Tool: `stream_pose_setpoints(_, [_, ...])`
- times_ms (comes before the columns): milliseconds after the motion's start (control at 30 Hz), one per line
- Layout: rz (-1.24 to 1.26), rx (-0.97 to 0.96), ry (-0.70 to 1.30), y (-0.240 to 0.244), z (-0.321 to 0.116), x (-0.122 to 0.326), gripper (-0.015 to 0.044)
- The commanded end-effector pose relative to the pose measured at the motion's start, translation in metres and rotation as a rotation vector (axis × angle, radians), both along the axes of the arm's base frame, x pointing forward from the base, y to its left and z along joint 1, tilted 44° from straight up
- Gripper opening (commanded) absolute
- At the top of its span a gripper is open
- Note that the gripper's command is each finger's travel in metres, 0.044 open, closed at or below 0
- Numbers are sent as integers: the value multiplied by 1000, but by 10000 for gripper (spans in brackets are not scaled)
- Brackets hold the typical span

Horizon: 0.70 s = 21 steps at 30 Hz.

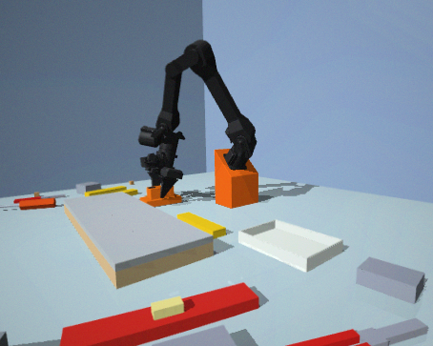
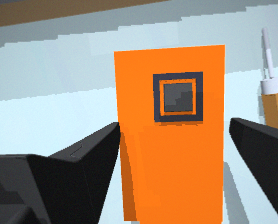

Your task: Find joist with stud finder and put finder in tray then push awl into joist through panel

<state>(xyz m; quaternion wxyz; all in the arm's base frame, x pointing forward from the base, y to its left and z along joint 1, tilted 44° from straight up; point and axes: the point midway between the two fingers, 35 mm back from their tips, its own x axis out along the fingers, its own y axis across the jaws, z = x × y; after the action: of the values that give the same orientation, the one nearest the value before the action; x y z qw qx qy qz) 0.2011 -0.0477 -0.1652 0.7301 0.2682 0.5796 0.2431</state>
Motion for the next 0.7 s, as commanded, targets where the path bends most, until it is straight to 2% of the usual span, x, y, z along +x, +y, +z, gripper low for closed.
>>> stream_pose_setpoints(0, [-5, 7, 2, 2, 0, -1, 302])
stream_pose_setpoints(667, [-5, 7, 2, 2, 0, -1, 168])
